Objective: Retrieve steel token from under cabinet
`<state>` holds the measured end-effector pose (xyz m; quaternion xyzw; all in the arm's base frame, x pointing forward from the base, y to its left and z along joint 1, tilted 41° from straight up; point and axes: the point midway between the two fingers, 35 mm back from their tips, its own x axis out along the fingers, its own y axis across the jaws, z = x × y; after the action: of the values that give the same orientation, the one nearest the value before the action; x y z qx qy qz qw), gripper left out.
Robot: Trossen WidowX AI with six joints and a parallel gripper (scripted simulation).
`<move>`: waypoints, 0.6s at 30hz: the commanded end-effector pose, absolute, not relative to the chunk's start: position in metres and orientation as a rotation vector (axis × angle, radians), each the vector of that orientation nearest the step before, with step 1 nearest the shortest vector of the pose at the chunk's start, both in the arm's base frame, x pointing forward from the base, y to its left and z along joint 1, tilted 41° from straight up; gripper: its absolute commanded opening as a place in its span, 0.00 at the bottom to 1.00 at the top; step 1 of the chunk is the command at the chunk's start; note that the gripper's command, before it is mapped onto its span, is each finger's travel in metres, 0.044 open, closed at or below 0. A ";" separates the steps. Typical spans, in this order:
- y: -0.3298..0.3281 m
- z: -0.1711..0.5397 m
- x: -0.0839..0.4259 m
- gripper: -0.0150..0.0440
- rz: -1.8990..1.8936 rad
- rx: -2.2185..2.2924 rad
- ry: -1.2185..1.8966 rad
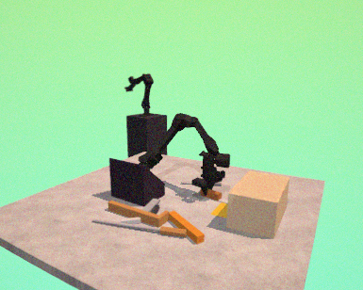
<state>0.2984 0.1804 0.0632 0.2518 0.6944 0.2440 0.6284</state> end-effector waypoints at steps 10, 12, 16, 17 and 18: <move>0.181 0.062 0.315 0.25 0.562 0.576 1.588; 0.181 0.062 0.317 0.25 0.562 0.576 1.588; 0.181 0.062 0.321 0.25 0.562 0.576 1.587; 0.181 0.062 0.322 0.25 0.562 0.576 1.587; 0.181 0.062 0.323 0.25 0.562 0.576 1.587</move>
<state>0.3177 0.1812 0.0621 0.2516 0.6941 0.2441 0.6288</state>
